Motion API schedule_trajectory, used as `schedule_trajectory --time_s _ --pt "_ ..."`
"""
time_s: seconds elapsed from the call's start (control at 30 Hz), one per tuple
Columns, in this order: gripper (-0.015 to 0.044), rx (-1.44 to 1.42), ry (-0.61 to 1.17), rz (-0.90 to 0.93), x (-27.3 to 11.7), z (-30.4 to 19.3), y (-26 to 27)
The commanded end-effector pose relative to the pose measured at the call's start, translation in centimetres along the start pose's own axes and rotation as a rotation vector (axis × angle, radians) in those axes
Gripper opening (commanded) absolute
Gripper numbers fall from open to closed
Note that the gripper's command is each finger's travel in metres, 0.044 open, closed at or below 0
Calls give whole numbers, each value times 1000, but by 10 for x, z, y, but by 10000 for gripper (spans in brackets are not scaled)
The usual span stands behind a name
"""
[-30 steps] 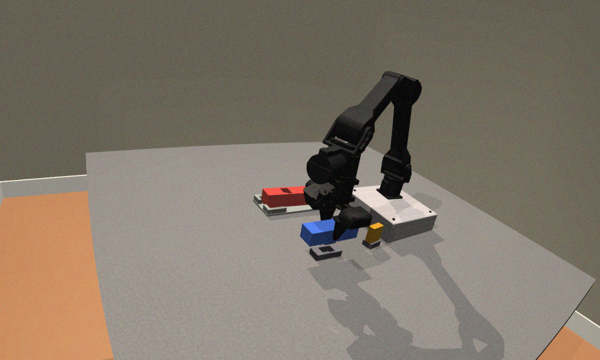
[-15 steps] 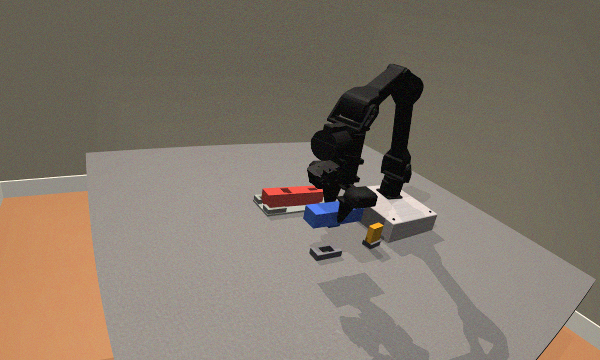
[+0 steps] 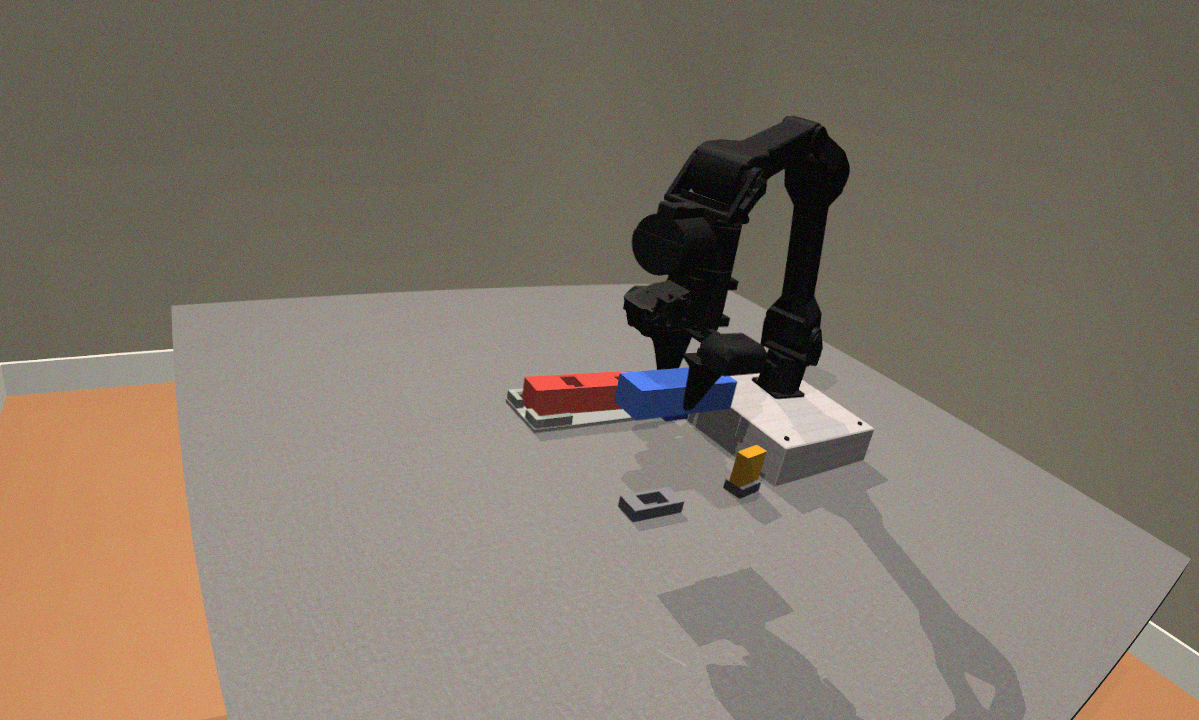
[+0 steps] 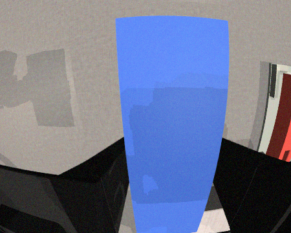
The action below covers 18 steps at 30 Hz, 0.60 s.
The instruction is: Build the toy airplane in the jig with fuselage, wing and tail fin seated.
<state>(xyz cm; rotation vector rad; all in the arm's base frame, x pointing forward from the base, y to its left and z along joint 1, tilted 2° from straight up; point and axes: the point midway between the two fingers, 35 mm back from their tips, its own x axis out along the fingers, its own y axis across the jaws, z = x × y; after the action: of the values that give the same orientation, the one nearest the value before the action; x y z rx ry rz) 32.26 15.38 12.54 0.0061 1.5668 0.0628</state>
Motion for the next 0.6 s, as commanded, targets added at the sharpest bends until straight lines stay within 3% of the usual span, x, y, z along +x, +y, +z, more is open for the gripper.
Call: schedule_trajectory --time_s 0.0,0.57 --pt "0 -38 0 -2 -1 2 -7" --pt "0 -351 0 -8 8 14 -62"
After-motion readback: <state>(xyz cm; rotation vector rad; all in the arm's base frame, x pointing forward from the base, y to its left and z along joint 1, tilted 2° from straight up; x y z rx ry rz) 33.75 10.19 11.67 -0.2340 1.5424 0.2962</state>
